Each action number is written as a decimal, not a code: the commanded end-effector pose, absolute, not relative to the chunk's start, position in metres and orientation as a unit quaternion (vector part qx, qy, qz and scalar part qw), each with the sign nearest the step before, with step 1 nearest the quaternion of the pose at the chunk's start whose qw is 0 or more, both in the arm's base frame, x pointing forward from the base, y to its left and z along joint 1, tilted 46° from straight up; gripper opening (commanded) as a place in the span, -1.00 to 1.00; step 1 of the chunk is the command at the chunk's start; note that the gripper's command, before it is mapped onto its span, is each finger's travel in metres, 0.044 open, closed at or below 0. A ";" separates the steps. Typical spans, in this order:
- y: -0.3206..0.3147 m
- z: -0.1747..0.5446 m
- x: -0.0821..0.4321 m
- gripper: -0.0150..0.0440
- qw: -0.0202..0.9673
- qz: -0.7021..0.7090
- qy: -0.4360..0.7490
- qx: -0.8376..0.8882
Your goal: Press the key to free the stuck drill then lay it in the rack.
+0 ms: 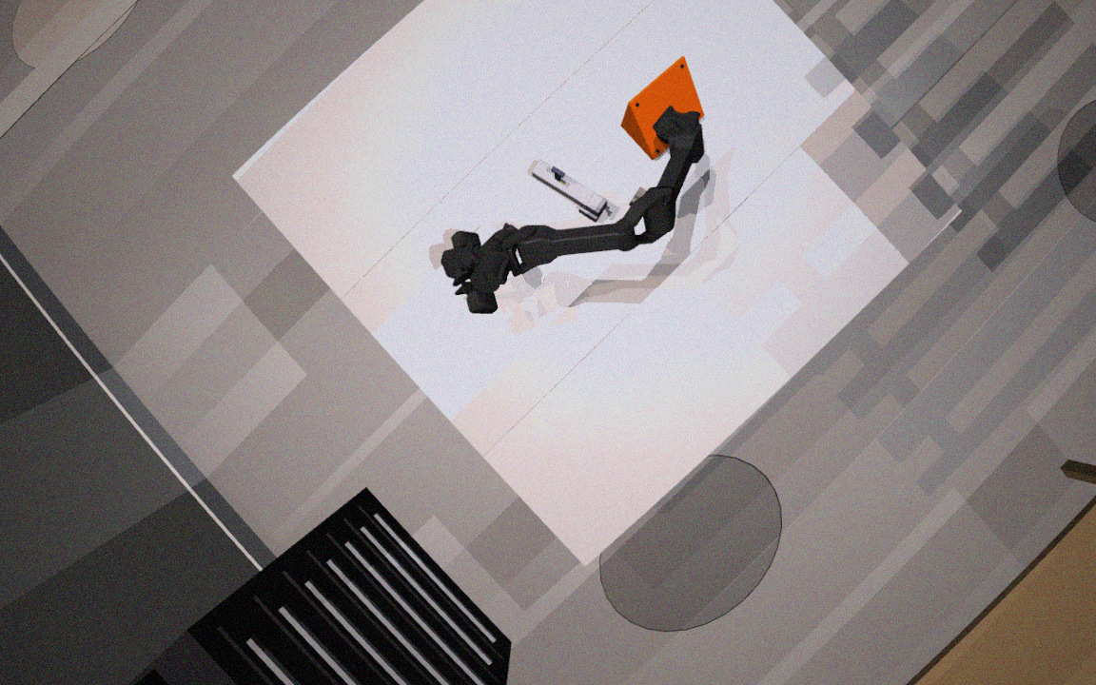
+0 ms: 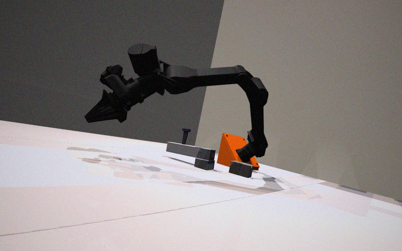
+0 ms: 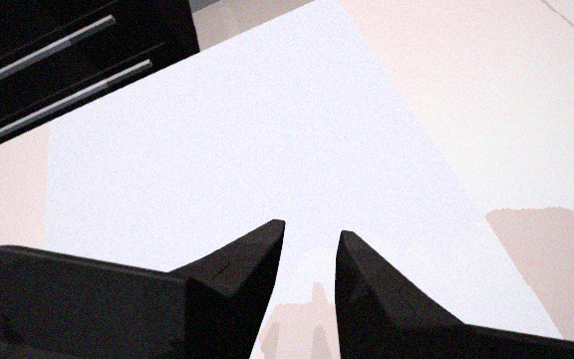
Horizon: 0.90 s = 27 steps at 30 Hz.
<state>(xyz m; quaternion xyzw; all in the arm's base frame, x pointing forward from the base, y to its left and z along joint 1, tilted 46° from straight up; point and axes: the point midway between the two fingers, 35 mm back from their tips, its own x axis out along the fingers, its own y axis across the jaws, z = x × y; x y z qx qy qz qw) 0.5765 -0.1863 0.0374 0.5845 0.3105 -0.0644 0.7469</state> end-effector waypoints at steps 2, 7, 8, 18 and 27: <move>-0.221 0.006 0.506 -0.49 0.775 -0.078 0.403 0.480; -0.228 -0.006 0.457 -0.49 0.779 -0.052 0.468 0.414; -0.229 -0.007 0.447 -0.49 0.778 -0.045 0.479 0.403; -0.222 -0.009 0.358 -0.49 0.760 0.063 0.567 0.312; -0.202 0.010 0.284 -0.49 0.734 0.203 0.594 0.259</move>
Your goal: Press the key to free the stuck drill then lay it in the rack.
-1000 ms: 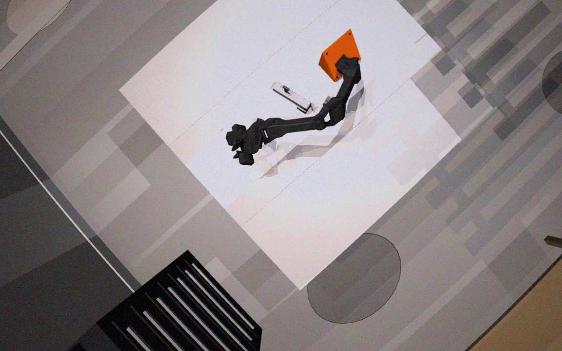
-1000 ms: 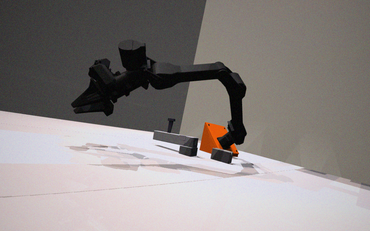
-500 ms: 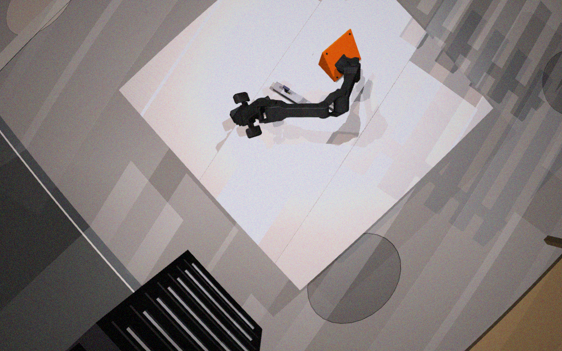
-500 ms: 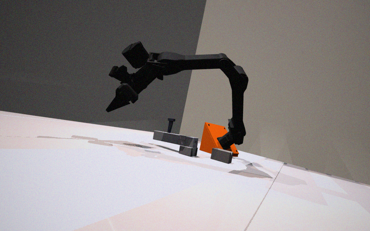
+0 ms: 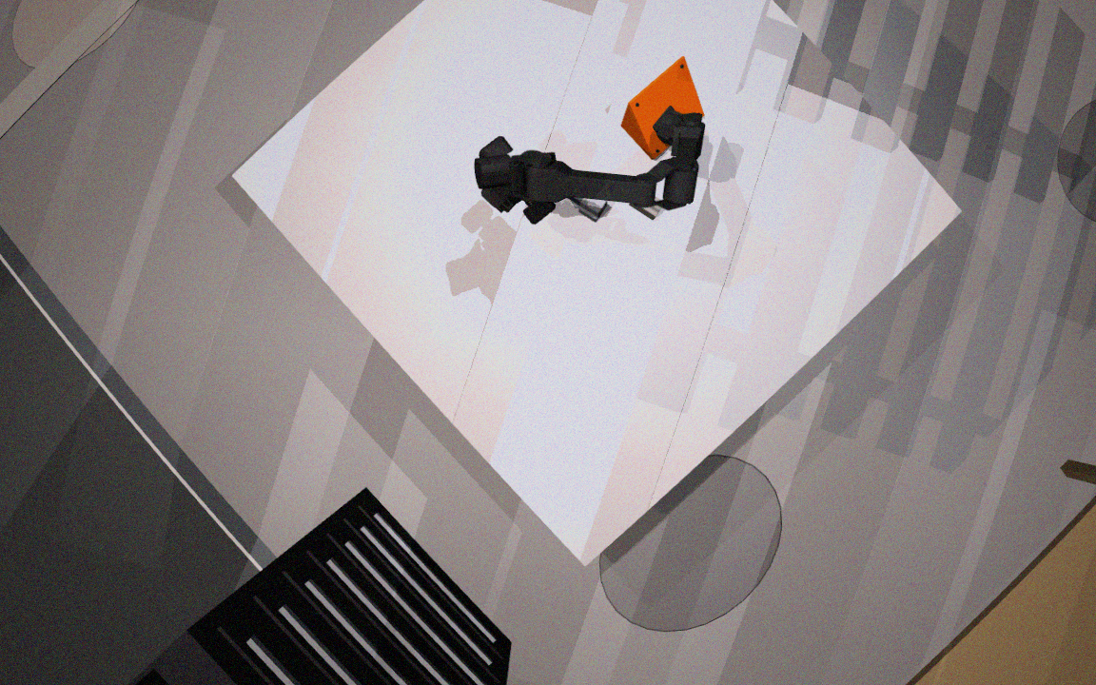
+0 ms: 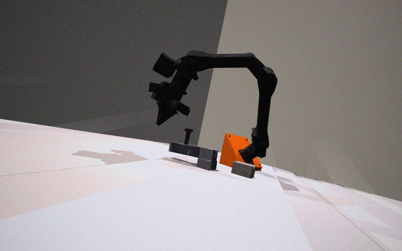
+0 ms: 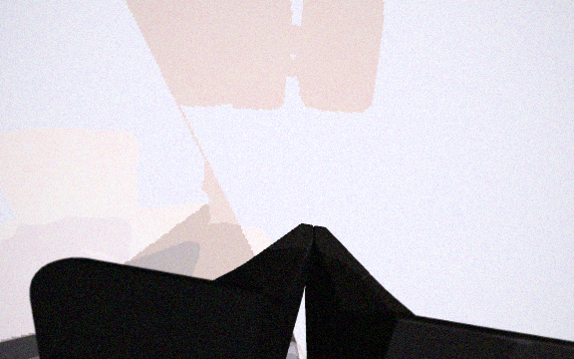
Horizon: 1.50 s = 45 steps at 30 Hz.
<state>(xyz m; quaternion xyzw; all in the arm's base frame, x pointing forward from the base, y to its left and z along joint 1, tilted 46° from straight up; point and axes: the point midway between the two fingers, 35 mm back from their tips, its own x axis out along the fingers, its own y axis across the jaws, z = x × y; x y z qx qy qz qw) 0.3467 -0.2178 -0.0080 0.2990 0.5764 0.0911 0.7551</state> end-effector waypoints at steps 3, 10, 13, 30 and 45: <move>-0.193 0.021 0.262 -0.49 0.727 0.254 0.588 0.247; -0.187 0.029 0.249 -0.49 0.723 0.287 0.581 0.241; -0.187 0.029 0.249 -0.49 0.723 0.287 0.581 0.241; -0.177 0.020 0.250 -0.49 0.723 0.287 0.581 0.242; -0.175 0.015 0.253 -0.49 0.723 0.287 0.581 0.241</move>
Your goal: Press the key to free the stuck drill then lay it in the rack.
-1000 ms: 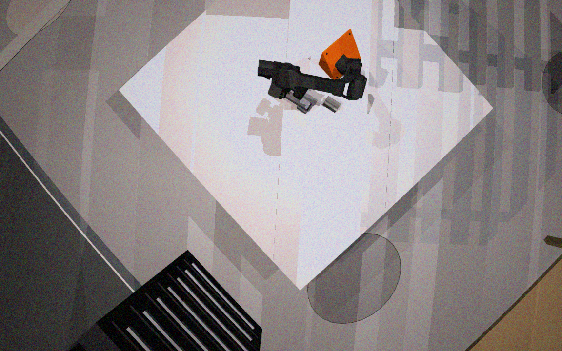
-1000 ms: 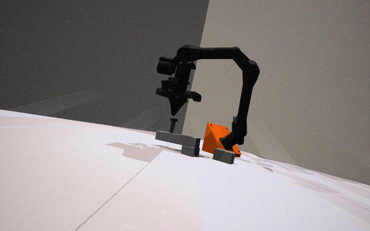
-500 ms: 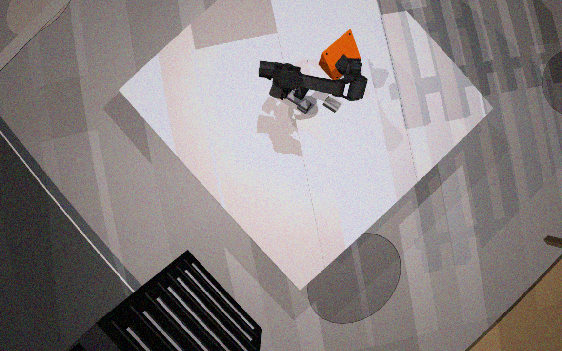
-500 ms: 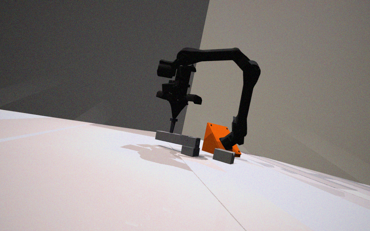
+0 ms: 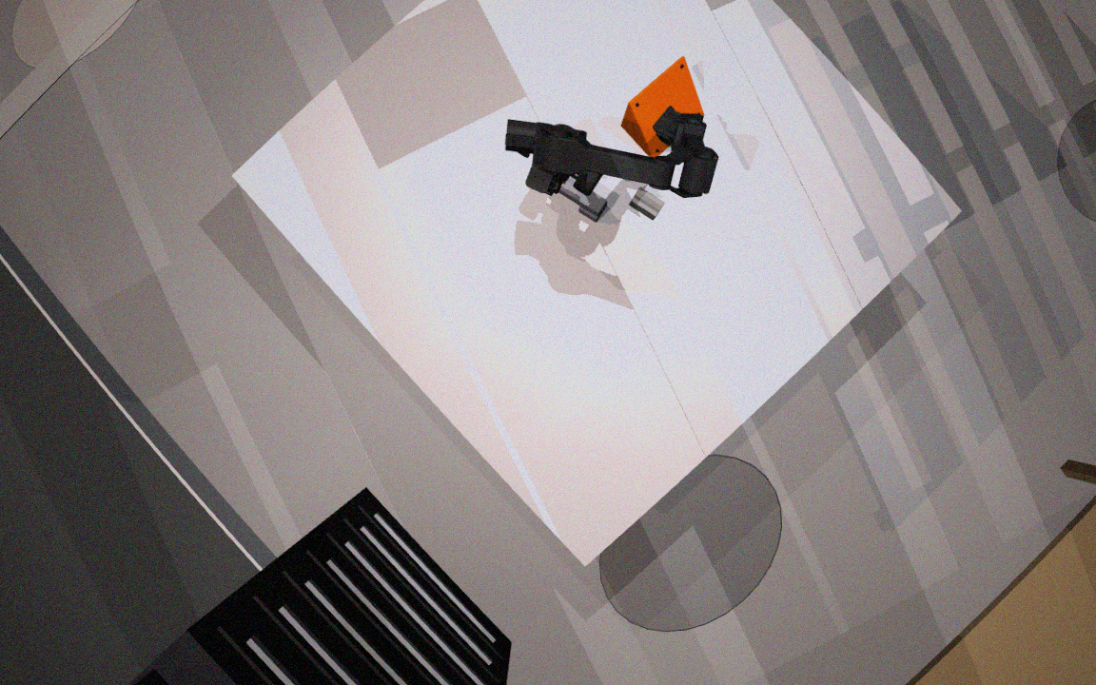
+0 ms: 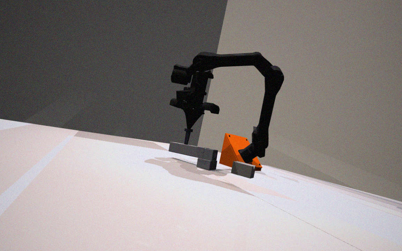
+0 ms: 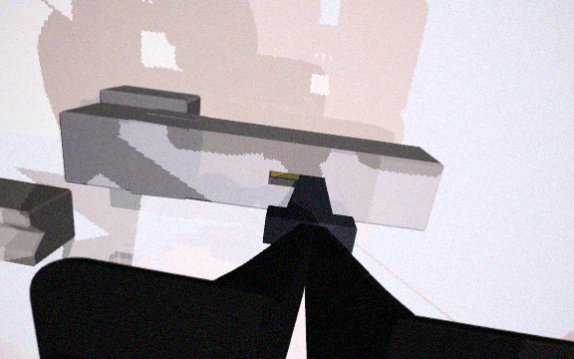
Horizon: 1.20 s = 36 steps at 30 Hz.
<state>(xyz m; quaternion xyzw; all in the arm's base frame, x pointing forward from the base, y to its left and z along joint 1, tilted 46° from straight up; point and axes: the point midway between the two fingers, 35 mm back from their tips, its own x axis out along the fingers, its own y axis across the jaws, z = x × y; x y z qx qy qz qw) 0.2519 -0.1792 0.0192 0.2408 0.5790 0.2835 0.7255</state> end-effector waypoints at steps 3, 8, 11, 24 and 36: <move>-0.174 0.014 0.254 -0.49 0.723 0.287 0.580 0.241; -0.173 0.013 0.255 -0.49 0.723 0.287 0.580 0.241; -0.172 0.012 0.255 -0.49 0.723 0.287 0.580 0.241; -0.169 0.010 0.253 -0.49 0.723 0.287 0.580 0.241; -0.166 0.006 0.252 -0.49 0.723 0.287 0.580 0.242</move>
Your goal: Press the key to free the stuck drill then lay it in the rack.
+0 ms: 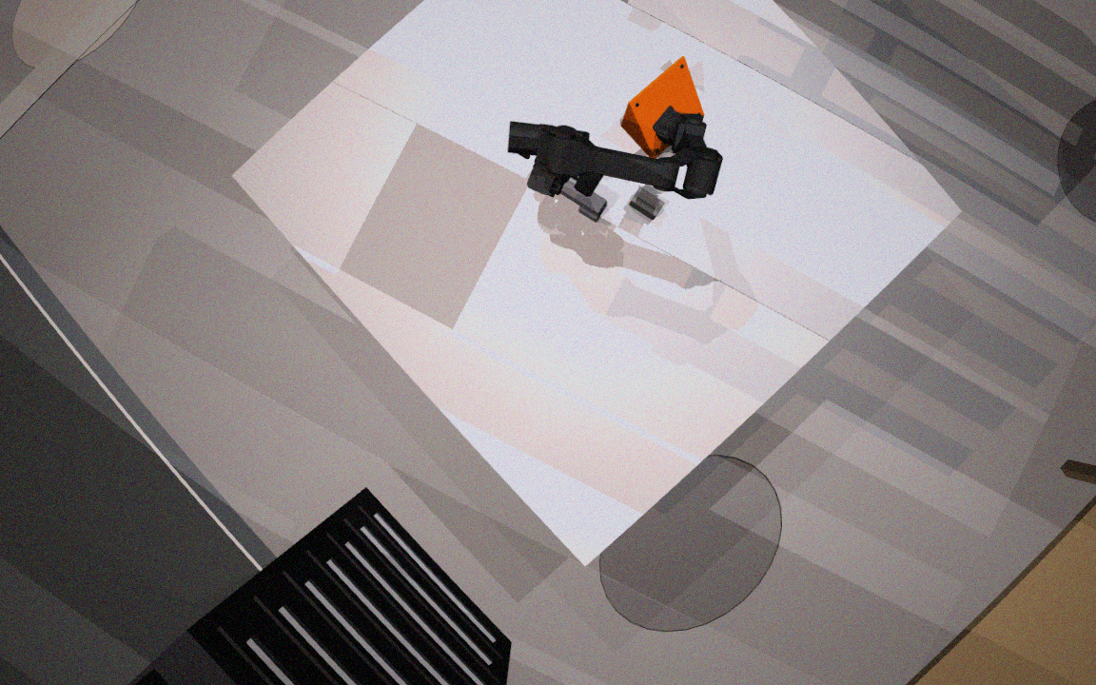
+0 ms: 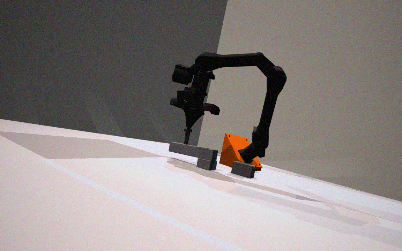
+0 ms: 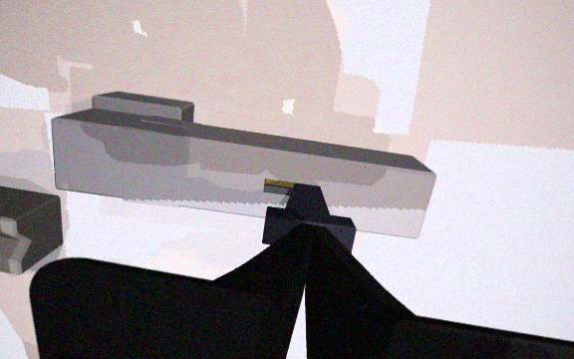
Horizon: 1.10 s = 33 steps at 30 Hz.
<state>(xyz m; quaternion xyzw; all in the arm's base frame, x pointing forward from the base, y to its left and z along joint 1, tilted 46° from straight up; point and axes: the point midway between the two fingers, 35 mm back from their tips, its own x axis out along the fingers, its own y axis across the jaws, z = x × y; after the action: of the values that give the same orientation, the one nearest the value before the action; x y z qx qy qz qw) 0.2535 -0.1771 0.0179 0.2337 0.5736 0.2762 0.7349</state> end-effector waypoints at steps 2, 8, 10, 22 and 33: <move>-0.166 0.006 0.252 -0.49 0.723 0.287 0.580 0.242; -0.164 0.004 0.251 -0.49 0.723 0.287 0.580 0.242; -0.164 0.004 0.251 -0.49 0.723 0.287 0.580 0.242; -0.160 0.000 0.251 -0.49 0.723 0.287 0.580 0.242; -0.156 -0.003 0.252 -0.49 0.723 0.287 0.580 0.242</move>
<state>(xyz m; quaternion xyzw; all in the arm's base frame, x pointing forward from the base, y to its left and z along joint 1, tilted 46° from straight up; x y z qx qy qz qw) 0.2522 -0.1731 0.0134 0.2353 0.5687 0.2702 0.7405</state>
